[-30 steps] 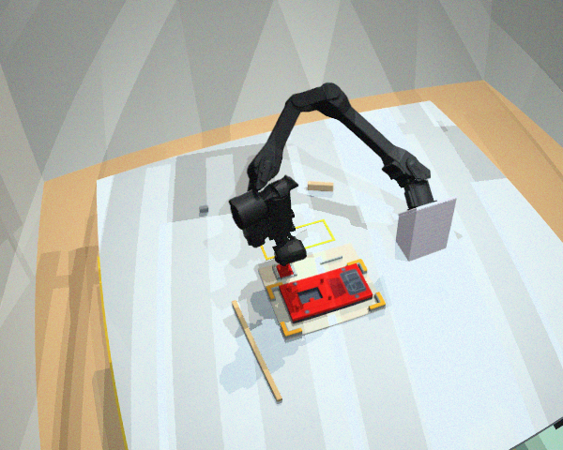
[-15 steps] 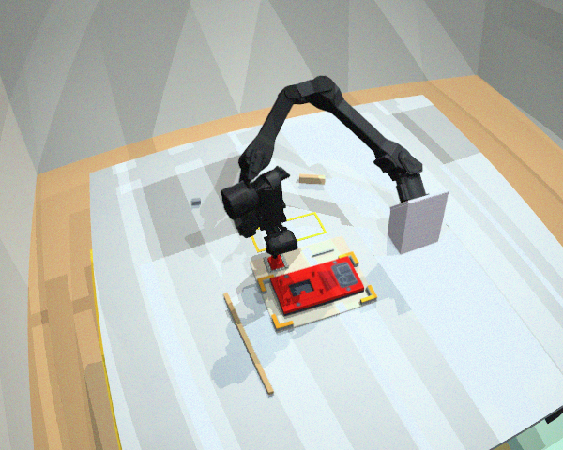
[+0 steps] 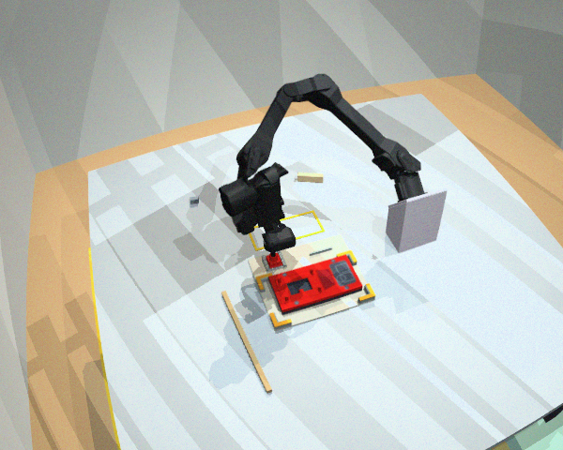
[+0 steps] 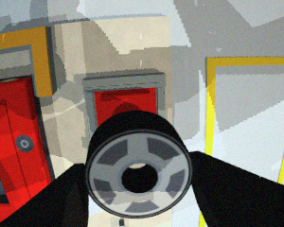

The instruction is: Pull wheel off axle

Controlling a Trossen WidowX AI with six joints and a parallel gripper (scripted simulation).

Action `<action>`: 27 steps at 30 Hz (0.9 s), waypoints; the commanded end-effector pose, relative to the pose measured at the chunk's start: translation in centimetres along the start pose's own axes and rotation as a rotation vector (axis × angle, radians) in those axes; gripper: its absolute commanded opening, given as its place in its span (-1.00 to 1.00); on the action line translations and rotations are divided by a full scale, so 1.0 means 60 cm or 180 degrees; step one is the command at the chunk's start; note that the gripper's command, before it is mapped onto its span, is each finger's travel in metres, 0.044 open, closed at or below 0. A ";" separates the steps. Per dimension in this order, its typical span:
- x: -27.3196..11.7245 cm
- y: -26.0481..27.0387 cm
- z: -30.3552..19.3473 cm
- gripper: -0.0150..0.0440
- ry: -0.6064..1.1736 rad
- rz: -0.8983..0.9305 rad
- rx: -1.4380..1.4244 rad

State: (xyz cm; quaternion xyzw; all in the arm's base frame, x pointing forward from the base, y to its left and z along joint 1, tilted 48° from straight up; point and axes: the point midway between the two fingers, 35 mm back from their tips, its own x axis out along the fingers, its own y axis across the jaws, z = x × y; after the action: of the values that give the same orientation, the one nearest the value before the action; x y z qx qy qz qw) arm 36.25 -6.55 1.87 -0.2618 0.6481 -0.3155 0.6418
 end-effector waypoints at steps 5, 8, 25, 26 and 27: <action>-0.024 0.001 0.000 -0.49 0.0006 0.0018 0.0007; -0.054 0.000 -0.001 -0.49 0.0006 0.0018 0.0006; -0.056 -0.083 -0.042 -0.49 -0.0005 0.0010 0.0002; -0.057 -0.089 -0.046 -0.49 -0.0006 0.0009 0.0004; -0.057 -0.094 -0.050 -0.49 -0.0007 0.0008 0.0007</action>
State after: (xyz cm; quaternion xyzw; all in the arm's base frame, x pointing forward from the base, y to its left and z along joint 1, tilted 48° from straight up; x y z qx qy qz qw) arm 33.93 -6.79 7.50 -0.2579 0.6468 -0.3140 0.6454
